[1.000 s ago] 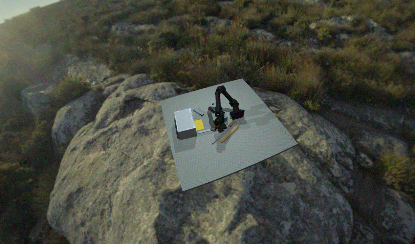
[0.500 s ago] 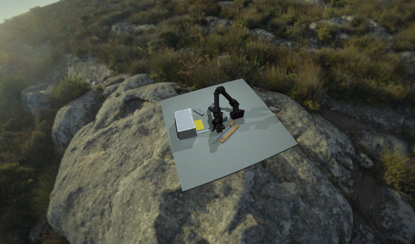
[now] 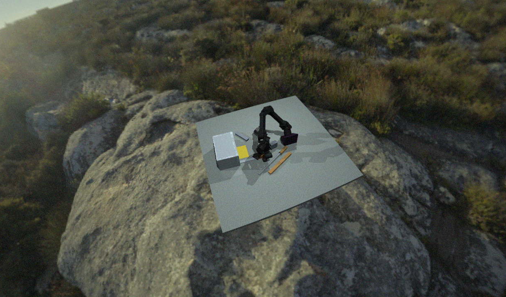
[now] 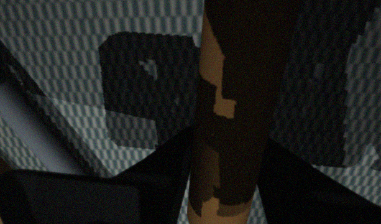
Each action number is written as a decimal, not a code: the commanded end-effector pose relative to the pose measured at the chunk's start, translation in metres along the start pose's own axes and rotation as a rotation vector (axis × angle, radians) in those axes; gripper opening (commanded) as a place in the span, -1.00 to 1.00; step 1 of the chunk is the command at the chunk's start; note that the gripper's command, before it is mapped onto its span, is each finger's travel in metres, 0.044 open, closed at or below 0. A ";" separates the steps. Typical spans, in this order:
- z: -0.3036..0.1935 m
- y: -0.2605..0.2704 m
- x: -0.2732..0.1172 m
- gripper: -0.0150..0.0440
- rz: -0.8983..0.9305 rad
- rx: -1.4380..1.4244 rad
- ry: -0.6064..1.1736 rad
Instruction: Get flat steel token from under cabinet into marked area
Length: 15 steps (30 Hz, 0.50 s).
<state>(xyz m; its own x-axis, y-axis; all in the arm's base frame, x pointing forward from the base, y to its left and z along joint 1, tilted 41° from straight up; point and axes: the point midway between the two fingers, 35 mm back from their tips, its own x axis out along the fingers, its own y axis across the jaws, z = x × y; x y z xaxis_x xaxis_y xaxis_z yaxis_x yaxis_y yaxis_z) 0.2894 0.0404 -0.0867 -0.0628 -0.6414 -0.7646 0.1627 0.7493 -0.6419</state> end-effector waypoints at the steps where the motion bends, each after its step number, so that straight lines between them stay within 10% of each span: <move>1: 0.008 0.000 0.000 -0.49 0.004 0.001 0.002; 15: 0.024 0.001 0.000 -0.49 0.003 0.001 0.001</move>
<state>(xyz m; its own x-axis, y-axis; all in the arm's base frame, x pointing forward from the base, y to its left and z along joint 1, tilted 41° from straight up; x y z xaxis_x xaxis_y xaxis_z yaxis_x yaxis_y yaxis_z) 0.3071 0.0379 -0.0854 -0.0630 -0.6417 -0.7643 0.1629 0.7490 -0.6422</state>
